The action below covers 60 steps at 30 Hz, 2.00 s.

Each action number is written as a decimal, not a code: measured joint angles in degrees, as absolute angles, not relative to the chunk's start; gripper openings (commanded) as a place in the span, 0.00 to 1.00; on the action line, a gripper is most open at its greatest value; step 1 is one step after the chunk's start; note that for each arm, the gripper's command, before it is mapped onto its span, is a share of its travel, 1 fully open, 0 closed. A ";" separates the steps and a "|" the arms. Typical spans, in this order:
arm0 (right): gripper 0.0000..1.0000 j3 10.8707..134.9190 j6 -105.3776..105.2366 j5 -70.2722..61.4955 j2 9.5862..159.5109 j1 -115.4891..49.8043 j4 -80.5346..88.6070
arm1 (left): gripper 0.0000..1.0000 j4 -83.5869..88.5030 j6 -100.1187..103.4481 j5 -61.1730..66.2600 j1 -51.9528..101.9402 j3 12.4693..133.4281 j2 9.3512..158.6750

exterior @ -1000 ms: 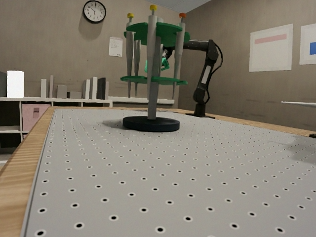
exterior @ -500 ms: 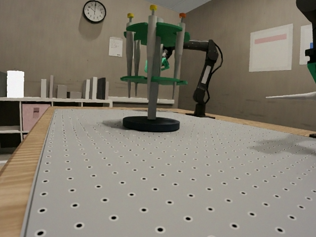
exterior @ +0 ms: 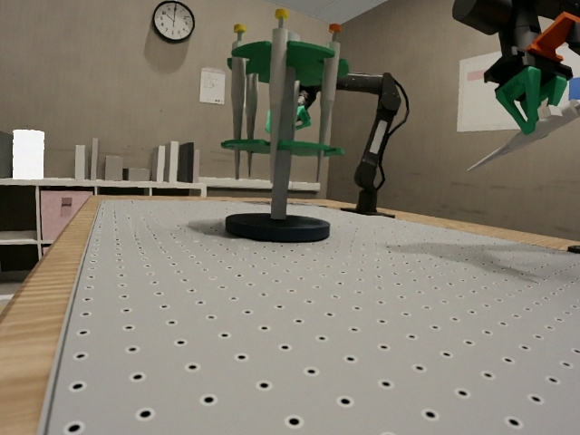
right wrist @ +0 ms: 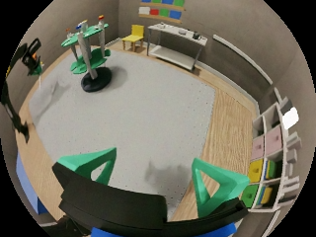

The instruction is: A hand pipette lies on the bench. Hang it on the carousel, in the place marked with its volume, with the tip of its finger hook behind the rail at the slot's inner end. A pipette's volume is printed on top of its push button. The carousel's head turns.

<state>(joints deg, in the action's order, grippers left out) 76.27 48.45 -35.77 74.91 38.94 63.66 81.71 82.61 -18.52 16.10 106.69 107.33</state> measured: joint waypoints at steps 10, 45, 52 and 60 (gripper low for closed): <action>1.00 76.27 48.45 -35.77 74.91 38.94 63.66 | 0.12 83.90 77.36 -28.03 25.69 111.42 107.57; 1.00 76.27 48.45 -35.77 74.91 38.94 63.66 | 0.12 61.28 55.29 -35.88 37.17 101.01 104.25; 1.00 76.27 48.45 -35.77 74.91 38.94 63.66 | 0.12 49.47 48.97 -33.17 37.56 95.96 104.25; 1.00 76.27 48.45 -35.77 74.91 38.94 63.66 | 0.12 36.67 42.04 -30.22 38.11 90.13 104.20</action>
